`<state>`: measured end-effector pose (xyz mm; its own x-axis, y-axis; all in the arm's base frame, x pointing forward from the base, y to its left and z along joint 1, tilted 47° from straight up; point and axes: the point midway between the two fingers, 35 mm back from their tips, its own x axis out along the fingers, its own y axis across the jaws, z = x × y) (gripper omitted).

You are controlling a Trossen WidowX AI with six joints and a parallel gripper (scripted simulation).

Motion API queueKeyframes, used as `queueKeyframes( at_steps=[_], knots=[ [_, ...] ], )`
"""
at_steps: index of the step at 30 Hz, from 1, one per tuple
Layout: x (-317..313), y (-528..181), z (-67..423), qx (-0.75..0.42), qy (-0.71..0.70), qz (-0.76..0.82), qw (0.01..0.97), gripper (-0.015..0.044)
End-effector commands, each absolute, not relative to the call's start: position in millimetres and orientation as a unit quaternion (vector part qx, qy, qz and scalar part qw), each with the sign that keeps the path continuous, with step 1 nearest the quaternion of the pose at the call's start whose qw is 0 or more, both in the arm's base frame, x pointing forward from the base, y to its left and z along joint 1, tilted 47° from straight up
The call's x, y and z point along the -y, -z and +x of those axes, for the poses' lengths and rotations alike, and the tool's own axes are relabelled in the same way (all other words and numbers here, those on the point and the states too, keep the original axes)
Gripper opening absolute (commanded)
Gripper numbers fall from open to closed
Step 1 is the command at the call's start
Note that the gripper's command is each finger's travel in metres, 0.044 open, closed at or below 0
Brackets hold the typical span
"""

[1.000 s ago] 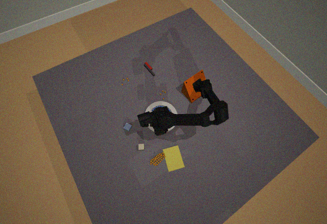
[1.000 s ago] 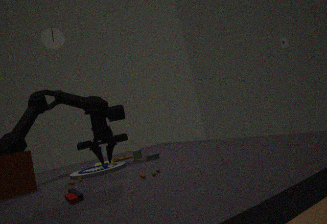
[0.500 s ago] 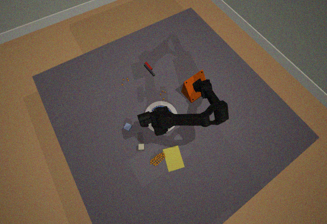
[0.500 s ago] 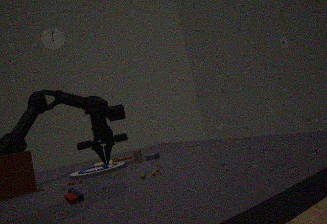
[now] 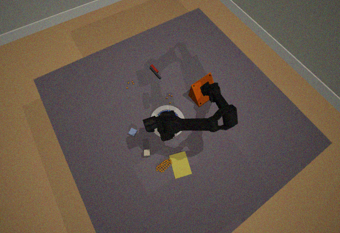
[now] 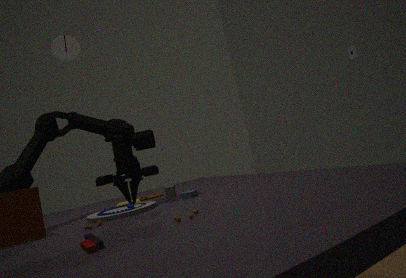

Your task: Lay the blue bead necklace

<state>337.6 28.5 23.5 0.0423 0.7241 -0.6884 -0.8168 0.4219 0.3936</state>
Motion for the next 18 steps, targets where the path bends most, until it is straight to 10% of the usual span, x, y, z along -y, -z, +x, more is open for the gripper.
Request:
queueKeyframes(
  at_steps=[1,18],
  knots=[
    [-28,-24,337,-0.439,-0.535,-0.053,0.720,0.0000],
    [-24,-28,350,-0.439,-0.535,-0.050,0.720,0.0000]
  ],
)
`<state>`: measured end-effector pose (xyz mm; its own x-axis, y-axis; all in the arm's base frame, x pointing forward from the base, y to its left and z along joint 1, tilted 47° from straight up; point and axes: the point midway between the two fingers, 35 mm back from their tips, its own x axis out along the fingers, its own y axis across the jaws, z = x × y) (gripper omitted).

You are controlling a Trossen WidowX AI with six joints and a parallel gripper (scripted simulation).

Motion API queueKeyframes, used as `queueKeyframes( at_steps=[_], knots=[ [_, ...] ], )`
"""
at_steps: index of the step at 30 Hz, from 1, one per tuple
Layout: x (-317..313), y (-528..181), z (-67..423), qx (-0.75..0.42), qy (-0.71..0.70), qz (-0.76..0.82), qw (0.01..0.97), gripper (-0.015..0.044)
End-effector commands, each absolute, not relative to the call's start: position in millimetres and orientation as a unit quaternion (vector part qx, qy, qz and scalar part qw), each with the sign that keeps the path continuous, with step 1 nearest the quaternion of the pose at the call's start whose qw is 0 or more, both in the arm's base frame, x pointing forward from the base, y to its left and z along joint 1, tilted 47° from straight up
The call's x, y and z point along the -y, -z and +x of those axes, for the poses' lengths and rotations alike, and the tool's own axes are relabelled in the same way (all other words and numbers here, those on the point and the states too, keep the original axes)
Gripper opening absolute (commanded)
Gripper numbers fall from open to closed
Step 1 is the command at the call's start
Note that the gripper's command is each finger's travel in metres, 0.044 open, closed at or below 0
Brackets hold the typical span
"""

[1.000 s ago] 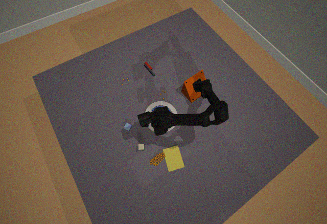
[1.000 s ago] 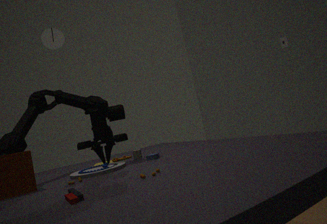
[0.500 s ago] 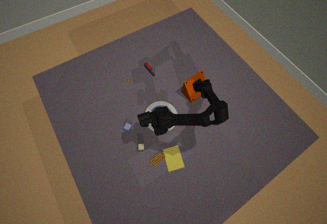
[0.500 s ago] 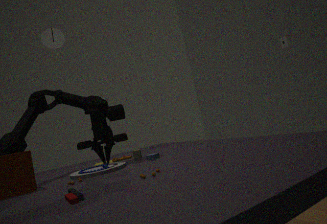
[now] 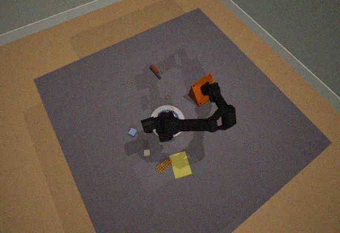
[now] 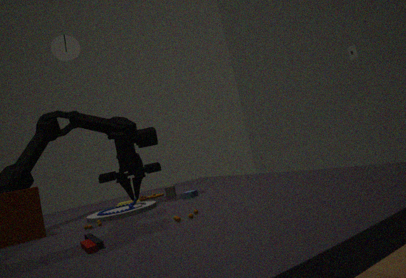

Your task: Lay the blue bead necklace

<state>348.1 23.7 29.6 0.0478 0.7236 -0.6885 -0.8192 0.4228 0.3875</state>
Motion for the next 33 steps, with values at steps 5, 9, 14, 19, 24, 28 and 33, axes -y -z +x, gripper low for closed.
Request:
queueKeyframes(
  at_steps=[5,9,14,19,24,28,33],
  knots=[
    [-28.7,-23.7,350.0,-0.439,-0.535,-0.050,0.720,0.0000],
    [-30.2,-22.2,350.0,-0.439,-0.535,-0.050,0.720,0.0000],
    [-28.3,-25.1,350.1,-0.438,-0.535,-0.054,0.720,0.0131],
    [-28.3,-25.1,350.1,-0.438,-0.535,-0.054,0.720,0.0263],
    [-25.3,-27.2,349.8,-0.439,-0.535,-0.051,0.720,0.0394],
    [-24.6,-28.2,349.5,-0.439,-0.535,-0.050,0.720,0.0440],
    [-24.2,-28.6,349.4,-0.439,-0.535,-0.050,0.720,0.0440]
  ],
)
